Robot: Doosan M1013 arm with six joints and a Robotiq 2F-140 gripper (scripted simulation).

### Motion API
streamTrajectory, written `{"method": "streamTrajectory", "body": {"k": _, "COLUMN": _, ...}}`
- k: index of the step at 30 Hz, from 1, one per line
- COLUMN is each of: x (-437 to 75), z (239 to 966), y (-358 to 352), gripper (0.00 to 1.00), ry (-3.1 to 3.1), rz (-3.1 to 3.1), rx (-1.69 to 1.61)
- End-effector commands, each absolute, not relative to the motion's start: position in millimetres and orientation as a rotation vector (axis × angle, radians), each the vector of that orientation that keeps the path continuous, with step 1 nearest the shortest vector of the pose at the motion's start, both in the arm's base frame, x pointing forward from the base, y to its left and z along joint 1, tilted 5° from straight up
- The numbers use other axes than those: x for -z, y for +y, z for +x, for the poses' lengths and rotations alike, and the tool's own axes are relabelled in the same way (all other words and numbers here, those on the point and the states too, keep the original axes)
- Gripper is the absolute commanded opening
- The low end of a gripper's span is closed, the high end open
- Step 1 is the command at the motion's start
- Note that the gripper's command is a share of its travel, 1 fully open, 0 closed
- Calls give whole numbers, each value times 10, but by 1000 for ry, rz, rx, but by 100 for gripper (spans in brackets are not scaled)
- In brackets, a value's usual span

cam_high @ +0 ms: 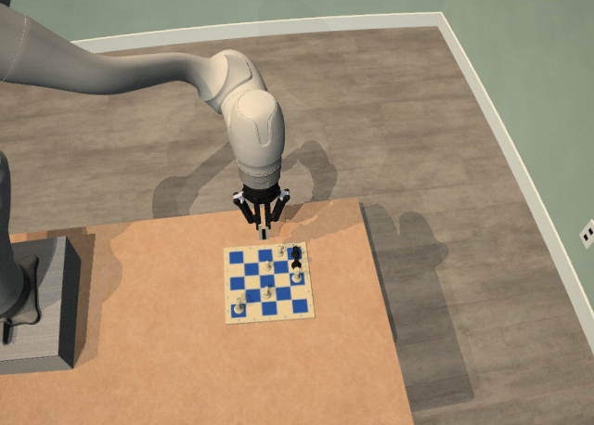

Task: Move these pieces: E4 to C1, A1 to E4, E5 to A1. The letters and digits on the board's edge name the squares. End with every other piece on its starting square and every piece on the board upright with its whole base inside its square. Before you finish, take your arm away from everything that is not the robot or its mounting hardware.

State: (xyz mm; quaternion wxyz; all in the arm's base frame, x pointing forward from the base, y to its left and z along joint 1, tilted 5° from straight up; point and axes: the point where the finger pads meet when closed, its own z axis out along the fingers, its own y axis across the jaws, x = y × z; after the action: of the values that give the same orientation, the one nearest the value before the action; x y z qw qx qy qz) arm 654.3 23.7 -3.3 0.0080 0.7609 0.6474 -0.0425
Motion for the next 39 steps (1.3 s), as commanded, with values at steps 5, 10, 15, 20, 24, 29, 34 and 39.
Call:
{"method": "streamTrajectory", "body": {"k": 5, "x": 264, "z": 6532, "y": 222, "gripper": 0, "ry": 2024, "rz": 2378, "rx": 133}}
{"method": "streamTrajectory", "body": {"k": 10, "x": 508, "z": 6520, "y": 206, "gripper": 0, "ry": 2024, "rz": 2378, "rx": 133}}
{"method": "streamTrajectory", "body": {"k": 15, "x": 647, "z": 6513, "y": 196, "gripper": 0, "ry": 2024, "rz": 2378, "rx": 133}}
{"method": "streamTrajectory", "body": {"k": 20, "x": 823, "z": 6504, "y": 185, "gripper": 0, "ry": 2024, "rz": 2378, "rx": 133}}
{"method": "streamTrajectory", "body": {"k": 24, "x": 896, "z": 6500, "y": 180, "gripper": 0, "ry": 2024, "rz": 2378, "rx": 133}}
{"method": "streamTrajectory", "body": {"k": 29, "x": 915, "z": 6499, "y": 178, "gripper": 0, "ry": 2024, "rz": 2378, "rx": 133}}
{"method": "streamTrajectory", "body": {"k": 34, "x": 915, "z": 6499, "y": 178, "gripper": 0, "ry": 2024, "rz": 2378, "rx": 133}}
{"method": "streamTrajectory", "body": {"k": 39, "x": 915, "z": 6499, "y": 178, "gripper": 0, "ry": 2024, "rz": 2378, "rx": 133}}
